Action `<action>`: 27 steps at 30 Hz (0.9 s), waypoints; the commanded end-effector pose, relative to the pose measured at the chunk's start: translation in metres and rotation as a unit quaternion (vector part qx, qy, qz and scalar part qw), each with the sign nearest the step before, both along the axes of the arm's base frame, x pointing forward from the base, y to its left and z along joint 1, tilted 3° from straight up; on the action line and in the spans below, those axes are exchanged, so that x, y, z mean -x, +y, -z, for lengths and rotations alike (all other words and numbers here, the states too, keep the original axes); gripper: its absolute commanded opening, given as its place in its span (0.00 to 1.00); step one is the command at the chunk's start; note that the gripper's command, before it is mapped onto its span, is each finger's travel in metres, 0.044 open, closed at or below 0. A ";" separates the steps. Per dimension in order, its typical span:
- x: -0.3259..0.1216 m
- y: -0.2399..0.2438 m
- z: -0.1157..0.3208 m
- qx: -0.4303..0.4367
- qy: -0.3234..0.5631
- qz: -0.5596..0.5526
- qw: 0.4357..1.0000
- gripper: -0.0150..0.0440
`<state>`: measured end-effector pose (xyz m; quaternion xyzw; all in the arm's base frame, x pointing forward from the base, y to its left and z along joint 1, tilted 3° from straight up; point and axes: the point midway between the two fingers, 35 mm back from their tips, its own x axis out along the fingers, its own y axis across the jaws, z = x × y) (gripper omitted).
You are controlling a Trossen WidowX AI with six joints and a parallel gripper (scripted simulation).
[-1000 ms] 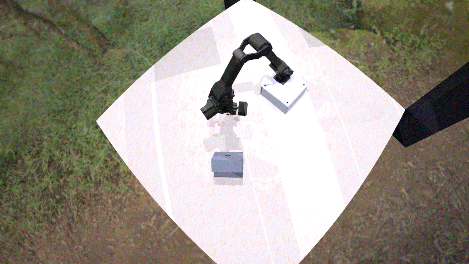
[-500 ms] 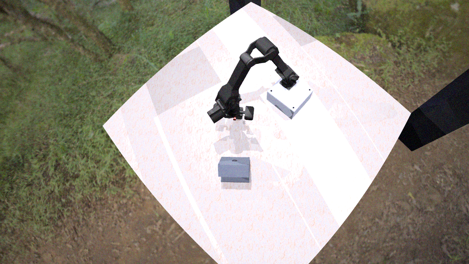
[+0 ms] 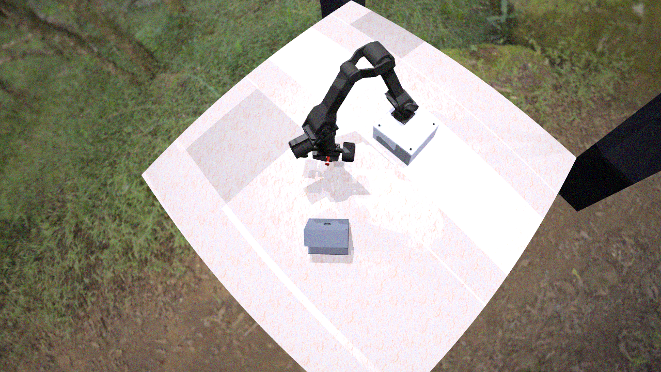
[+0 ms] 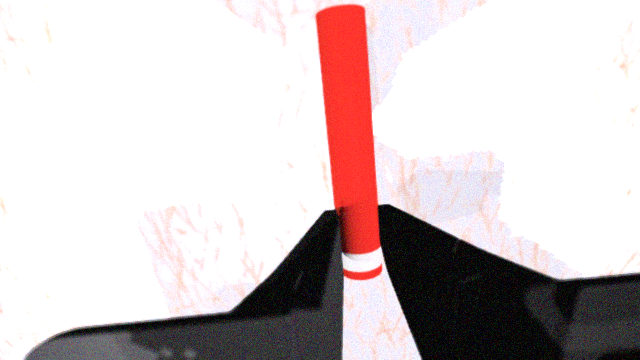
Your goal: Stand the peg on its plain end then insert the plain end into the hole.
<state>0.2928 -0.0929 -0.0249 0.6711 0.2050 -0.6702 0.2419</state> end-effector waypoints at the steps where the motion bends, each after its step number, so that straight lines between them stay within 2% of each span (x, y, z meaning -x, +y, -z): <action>1: 0.001 -0.001 -0.003 -0.009 -0.014 -0.002 1.000 0.34; 27: 0.011 -0.008 -0.015 -0.076 -0.103 -0.008 0.992 0.34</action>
